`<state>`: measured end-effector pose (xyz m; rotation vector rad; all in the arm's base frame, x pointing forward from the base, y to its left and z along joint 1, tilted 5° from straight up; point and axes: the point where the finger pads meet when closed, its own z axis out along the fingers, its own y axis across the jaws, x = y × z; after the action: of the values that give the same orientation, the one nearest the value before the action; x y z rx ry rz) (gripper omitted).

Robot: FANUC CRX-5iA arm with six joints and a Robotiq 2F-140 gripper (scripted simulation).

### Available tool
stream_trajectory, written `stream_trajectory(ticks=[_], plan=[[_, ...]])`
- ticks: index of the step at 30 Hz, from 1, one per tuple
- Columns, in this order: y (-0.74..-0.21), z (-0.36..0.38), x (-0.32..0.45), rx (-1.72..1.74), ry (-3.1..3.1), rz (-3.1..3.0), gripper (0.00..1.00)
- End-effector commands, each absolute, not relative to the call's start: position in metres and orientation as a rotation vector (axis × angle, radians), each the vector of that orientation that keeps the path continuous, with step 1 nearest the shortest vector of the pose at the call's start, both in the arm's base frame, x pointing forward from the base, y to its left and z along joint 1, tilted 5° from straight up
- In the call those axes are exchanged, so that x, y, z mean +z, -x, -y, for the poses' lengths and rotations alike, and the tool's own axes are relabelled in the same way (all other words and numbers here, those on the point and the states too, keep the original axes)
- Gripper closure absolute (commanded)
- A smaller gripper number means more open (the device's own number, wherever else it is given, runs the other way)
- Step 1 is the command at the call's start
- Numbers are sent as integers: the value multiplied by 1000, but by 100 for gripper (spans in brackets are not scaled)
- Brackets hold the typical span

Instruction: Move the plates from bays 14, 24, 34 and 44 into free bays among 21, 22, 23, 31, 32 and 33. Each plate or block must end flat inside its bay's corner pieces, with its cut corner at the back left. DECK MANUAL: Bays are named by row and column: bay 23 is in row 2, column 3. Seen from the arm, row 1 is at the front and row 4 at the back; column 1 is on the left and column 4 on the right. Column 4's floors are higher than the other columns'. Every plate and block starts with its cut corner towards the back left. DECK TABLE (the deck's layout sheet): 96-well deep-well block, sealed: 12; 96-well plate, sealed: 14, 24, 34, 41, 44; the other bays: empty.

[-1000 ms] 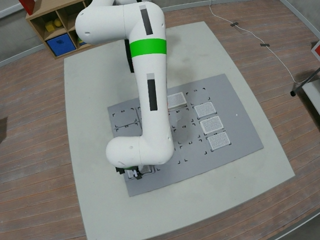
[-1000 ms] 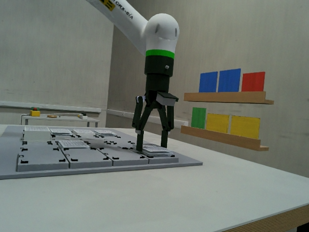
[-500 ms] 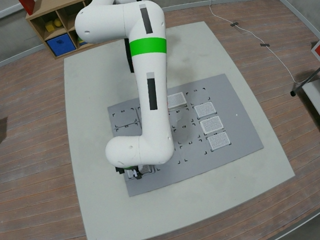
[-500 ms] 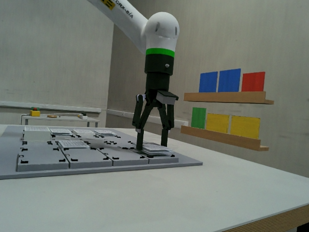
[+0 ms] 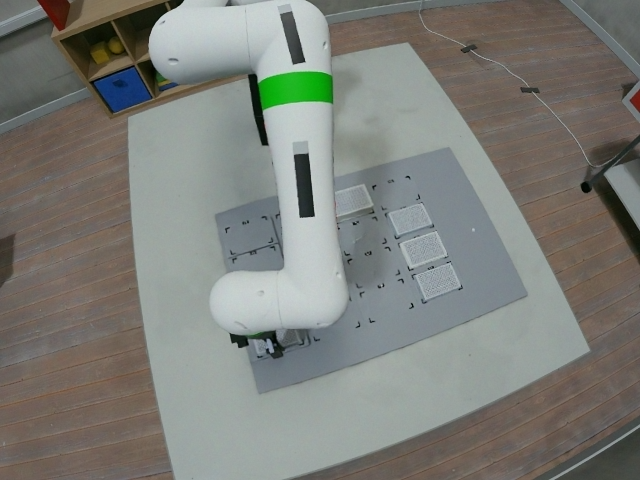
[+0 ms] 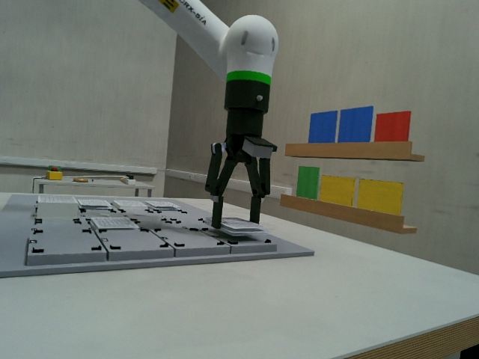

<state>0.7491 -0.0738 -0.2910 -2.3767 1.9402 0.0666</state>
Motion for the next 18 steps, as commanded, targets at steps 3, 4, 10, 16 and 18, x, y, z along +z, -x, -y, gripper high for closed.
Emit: stream_trajectory(ticks=[3, 4, 10, 16, 18], plan=[[-750, 75, -281, 63, 2376, -1939, 90], [-750, 75, -280, 63, 2376, -1939, 90], [-750, 75, -274, 63, 2376, -1939, 90], [-750, 76, -266, 63, 2376, -1939, 90], [-750, 76, -264, 63, 2376, -1939, 90]])
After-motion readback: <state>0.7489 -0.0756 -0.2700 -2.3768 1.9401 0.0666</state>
